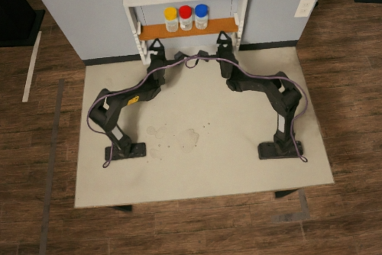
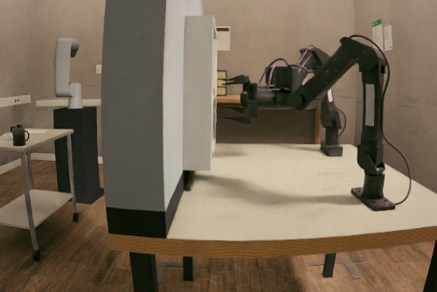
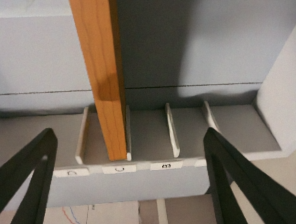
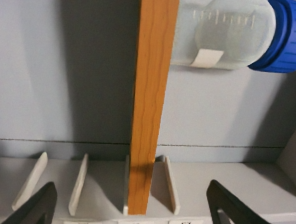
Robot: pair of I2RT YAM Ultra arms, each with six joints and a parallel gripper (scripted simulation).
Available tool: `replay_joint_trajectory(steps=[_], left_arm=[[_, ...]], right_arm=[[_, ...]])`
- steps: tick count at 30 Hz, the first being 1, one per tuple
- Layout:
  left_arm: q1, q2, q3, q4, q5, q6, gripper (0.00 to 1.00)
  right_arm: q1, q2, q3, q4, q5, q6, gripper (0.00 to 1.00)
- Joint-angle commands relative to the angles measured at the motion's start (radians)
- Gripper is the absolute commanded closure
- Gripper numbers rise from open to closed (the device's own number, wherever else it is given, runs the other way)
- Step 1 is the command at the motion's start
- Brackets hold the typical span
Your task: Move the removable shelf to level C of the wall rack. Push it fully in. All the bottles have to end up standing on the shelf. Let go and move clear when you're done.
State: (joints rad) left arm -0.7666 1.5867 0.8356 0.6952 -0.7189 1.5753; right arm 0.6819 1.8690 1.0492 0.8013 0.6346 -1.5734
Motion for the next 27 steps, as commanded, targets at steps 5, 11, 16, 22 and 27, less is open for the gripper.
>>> replay_joint_trajectory(steps=[5, 11, 16, 22, 27], left_arm=[[-0.028, -0.059, -0.028, 0.024, -0.035, -0.006, 0.0], [-0.042, -0.077, -0.045, 0.023, -0.049, -0.006, 0.0], [-0.046, -0.082, -0.049, 0.022, -0.053, -0.005, 0.0], [-0.051, -0.087, -0.054, 0.022, -0.058, -0.005, 0.0], [-0.055, -0.092, -0.059, 0.022, -0.062, -0.005, 0.0]], right_arm=[[0.022, -0.05, -0.048, 0.016, 0.025, 0.003, 0.0], [0.033, -0.066, -0.069, 0.021, 0.035, 0.003, 0.0], [0.036, -0.071, -0.075, 0.022, 0.038, 0.003, 0.0], [0.039, -0.076, -0.081, 0.024, 0.042, 0.003, 0.0], [0.042, -0.08, -0.087, 0.025, 0.045, 0.003, 0.0]])
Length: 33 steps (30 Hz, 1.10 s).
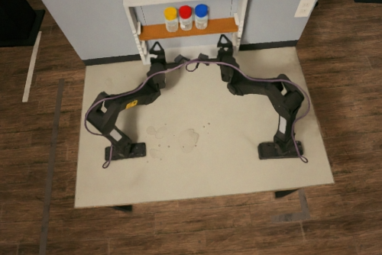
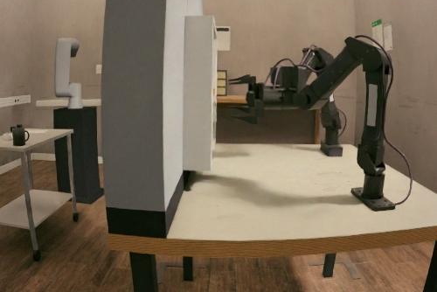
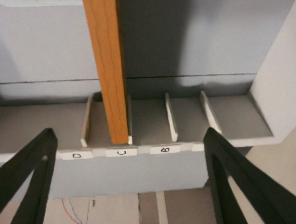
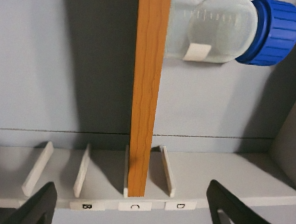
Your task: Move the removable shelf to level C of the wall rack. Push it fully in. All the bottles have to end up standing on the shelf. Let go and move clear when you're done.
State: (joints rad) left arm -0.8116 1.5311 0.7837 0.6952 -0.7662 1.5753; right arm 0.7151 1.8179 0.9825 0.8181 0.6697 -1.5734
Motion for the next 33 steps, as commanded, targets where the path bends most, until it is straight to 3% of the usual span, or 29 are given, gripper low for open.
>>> replay_joint_trajectory(steps=[1, 33], left_arm=[[-0.01, -0.036, -0.007, 0.022, -0.014, -0.005, 0.0], [-0.033, -0.064, -0.031, 0.019, -0.038, -0.005, 0.0]], right_arm=[[0.009, -0.029, -0.02, 0.008, 0.009, 0.003, 0.0], [0.026, -0.054, -0.052, 0.015, 0.027, 0.003, 0.0]])
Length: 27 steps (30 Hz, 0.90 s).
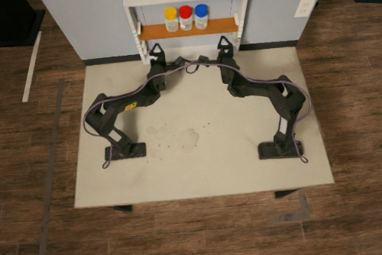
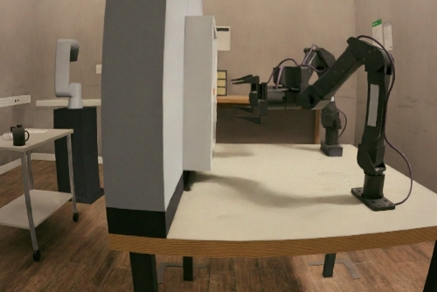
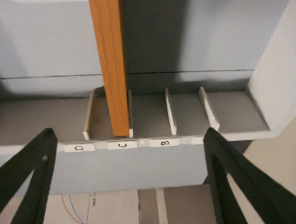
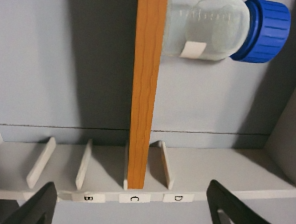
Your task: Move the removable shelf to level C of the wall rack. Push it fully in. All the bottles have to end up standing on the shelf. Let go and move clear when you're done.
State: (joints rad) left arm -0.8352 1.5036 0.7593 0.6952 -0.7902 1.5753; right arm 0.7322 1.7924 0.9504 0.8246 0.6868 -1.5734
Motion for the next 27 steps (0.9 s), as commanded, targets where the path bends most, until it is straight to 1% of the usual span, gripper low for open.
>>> replay_joint_trajectory(steps=[1, 27], left_arm=[[-0.011, -0.037, -0.007, 0.019, -0.015, -0.005, 0.0], [-0.024, -0.051, -0.02, 0.017, -0.028, -0.005, 0.0]], right_arm=[[0.01, -0.03, -0.021, 0.009, 0.01, 0.003, 0.0], [0.019, -0.043, -0.037, 0.012, 0.02, 0.003, 0.0]])
